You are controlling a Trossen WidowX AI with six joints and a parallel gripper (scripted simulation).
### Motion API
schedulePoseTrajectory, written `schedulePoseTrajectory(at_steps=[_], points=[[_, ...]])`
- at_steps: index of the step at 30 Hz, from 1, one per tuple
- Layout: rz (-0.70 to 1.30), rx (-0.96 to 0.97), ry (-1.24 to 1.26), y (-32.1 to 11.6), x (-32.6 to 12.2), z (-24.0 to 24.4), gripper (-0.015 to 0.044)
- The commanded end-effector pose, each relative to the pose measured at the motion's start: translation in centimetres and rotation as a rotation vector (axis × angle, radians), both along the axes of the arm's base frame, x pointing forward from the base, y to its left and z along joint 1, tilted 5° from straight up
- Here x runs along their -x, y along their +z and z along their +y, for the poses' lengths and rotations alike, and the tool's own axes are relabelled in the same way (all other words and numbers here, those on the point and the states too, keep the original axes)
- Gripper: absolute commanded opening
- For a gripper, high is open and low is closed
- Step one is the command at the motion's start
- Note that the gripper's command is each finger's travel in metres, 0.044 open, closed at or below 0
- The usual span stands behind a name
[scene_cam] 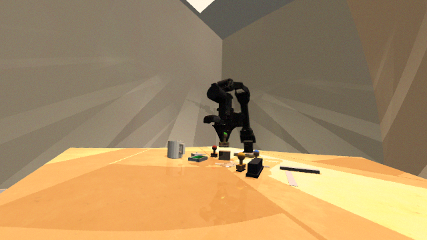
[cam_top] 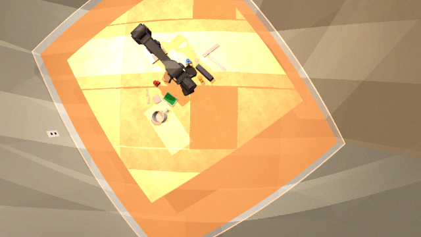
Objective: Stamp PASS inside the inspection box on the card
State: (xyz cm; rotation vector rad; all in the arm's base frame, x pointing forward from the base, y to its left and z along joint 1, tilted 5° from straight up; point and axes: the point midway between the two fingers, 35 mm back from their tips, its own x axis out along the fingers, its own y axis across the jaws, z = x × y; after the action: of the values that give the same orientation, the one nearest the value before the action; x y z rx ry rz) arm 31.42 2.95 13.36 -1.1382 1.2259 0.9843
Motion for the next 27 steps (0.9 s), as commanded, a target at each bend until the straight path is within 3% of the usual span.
schedulePoseTrajectory(at_steps=[1,14,27], points=[[0.003,0.0,0.002,0.2,-1.5,-0.7,0.0],[-0.001,0.002,0.0,0.5,-6.1,-3.5,0.0],[-0.001,0.002,0.0,-0.9,-6.6,-3.7,0.0]])
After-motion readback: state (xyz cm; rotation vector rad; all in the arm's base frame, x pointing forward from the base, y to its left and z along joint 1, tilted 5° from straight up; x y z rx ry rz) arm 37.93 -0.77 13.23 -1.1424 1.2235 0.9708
